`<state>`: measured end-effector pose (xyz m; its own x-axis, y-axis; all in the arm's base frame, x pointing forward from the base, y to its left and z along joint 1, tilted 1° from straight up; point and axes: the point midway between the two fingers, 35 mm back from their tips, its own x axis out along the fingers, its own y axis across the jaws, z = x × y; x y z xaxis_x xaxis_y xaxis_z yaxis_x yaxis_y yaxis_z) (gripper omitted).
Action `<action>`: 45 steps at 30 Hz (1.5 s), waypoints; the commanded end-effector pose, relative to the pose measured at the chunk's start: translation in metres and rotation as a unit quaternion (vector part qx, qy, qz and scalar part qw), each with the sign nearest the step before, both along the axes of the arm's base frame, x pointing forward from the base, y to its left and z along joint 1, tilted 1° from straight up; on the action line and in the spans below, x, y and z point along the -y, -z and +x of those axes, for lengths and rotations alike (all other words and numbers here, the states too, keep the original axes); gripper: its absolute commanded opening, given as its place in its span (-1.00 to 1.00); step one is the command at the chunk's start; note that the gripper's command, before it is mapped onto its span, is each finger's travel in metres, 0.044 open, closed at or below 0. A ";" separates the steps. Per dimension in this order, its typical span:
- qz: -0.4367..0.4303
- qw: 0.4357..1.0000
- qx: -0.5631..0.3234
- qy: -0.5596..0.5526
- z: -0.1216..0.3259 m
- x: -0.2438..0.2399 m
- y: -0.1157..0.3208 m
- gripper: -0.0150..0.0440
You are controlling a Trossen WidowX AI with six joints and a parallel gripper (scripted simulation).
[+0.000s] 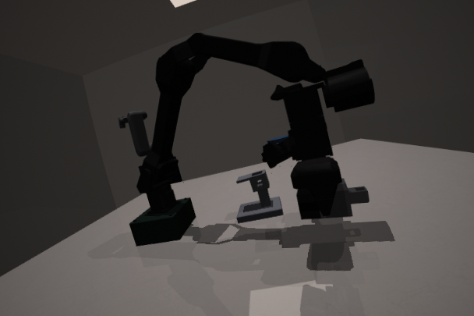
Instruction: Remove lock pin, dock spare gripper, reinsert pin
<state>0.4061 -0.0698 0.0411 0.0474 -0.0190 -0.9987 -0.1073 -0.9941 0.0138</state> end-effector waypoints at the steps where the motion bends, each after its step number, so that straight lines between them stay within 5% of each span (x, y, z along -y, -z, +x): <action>1: -0.002 1.000 0.002 0.004 0.001 0.001 0.013 -0.49; 19: -0.002 1.000 0.002 0.004 0.002 0.001 0.040 -0.49; 36: 0.000 1.000 -0.001 0.001 0.001 0.000 0.038 1.00; 45: 0.001 1.000 -0.006 0.001 -0.002 0.000 0.021 1.00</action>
